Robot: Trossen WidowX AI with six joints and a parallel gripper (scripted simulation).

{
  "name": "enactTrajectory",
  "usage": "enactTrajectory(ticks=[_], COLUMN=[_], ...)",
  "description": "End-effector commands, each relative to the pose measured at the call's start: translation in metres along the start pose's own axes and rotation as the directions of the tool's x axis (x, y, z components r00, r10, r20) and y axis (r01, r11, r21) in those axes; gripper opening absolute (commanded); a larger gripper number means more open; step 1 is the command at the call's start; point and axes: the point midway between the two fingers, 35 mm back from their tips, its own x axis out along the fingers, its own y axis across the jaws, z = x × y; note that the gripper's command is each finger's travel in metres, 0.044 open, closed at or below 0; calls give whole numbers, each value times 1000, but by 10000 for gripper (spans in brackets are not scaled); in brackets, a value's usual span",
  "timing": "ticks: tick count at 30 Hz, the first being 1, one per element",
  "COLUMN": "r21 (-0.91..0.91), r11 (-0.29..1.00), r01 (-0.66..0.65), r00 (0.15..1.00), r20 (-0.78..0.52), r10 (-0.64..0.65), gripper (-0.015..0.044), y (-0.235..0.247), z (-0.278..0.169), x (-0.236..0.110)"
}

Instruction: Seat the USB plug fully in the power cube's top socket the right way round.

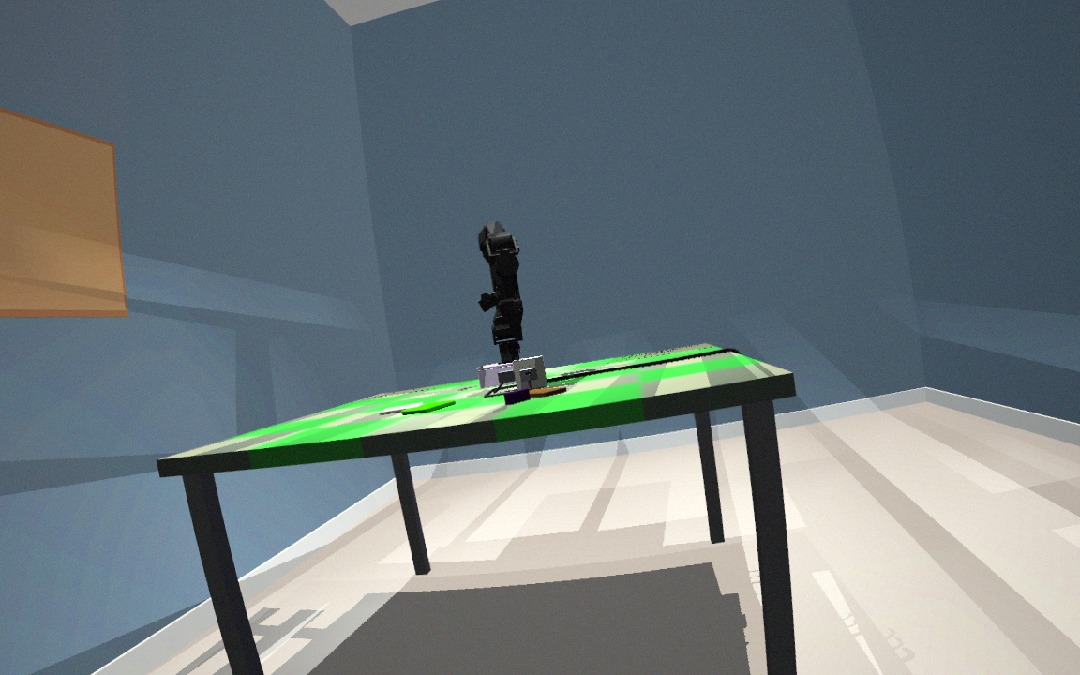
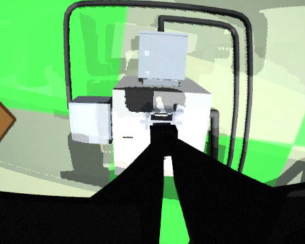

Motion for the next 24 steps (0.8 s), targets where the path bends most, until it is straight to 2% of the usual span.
enactTrajectory(ticks=[1,10,24], r21=[0,-66,-419], r11=[1000,998,908], r01=[-3,-1,0], r00=[1000,1000,1000], r20=[0,0,0], r10=[3,1,0], gripper=[0,0,0], y=[1,0,0], z=[0,0,0], x=[-4,-3,-3])
